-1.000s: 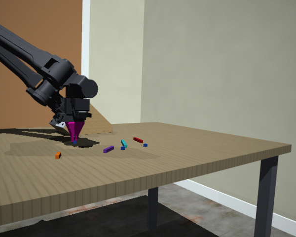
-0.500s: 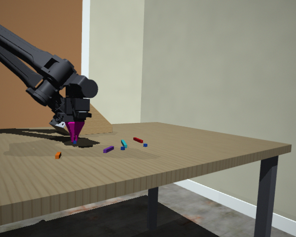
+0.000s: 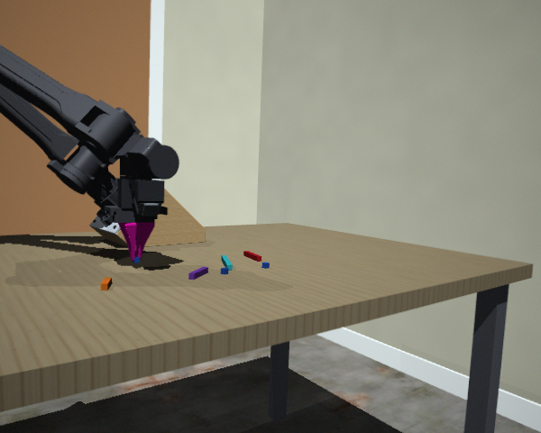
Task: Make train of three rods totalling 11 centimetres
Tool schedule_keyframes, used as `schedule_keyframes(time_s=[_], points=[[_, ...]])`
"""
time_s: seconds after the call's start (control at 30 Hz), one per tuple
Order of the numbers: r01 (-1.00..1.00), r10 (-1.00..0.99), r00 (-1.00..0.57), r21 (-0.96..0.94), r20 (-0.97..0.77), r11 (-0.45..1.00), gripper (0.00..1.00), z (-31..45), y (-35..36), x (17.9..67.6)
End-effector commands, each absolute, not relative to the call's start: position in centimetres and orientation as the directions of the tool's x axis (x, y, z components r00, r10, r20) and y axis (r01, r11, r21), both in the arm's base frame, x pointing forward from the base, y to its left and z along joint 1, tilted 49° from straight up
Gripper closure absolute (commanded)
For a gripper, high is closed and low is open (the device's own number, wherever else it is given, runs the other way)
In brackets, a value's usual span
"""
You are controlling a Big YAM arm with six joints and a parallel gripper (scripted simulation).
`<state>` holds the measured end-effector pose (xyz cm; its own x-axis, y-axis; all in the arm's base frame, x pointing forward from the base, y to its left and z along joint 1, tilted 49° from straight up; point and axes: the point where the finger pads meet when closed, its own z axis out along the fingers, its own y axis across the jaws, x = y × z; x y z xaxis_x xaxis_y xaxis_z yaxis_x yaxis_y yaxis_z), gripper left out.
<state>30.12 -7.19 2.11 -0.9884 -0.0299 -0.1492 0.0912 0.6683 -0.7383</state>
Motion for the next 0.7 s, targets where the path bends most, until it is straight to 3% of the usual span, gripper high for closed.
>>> schedule_keyframes(time_s=[0.0, 0.67], points=[[0.088, -0.029, -0.989, -0.742, -0.143, 0.665, 0.96, 1.72, -7.58, 30.25], [0.085, -0.038, -0.988, -0.741, -0.147, 0.666, 0.96, 1.2, -7.99, 30.62]])
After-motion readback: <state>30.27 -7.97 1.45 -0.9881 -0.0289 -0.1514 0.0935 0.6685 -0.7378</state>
